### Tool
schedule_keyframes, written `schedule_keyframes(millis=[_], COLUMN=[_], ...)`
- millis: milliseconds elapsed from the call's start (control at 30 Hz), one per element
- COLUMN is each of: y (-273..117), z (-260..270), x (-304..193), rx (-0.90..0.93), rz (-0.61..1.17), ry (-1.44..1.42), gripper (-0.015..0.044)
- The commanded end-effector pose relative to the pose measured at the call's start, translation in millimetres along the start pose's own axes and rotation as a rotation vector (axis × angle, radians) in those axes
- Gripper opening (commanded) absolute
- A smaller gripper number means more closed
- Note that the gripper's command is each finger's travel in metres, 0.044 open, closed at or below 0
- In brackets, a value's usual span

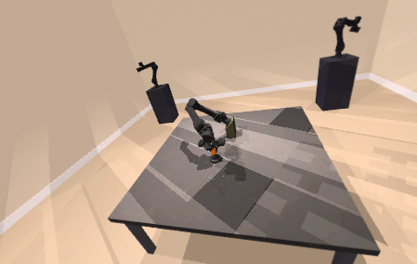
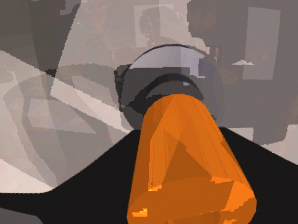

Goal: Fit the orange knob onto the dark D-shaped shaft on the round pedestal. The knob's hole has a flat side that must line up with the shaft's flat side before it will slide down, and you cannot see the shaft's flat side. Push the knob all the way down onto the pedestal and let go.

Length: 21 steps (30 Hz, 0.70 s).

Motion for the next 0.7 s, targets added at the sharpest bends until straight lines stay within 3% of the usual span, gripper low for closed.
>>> schedule_keyframes(millis=[0, 667], y=[-2.6, 0.6], z=[0.7, 0.2], x=[2.2, -1.3], rx=[-0.004, -0.004], rz=[-0.006, -0.006], ry=[0.002, 0.002], gripper=[0.0000, 0.0000])
Point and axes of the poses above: the point midway between the two fingers, 35 mm back from their tips, its own y axis out along the fingers, its own z axis across the jaws, x = y × z, the point moved 9 cm from there along -y, back along the fingers, and after that the axes turned 7 degrees about -y, right-handed, at the moved point
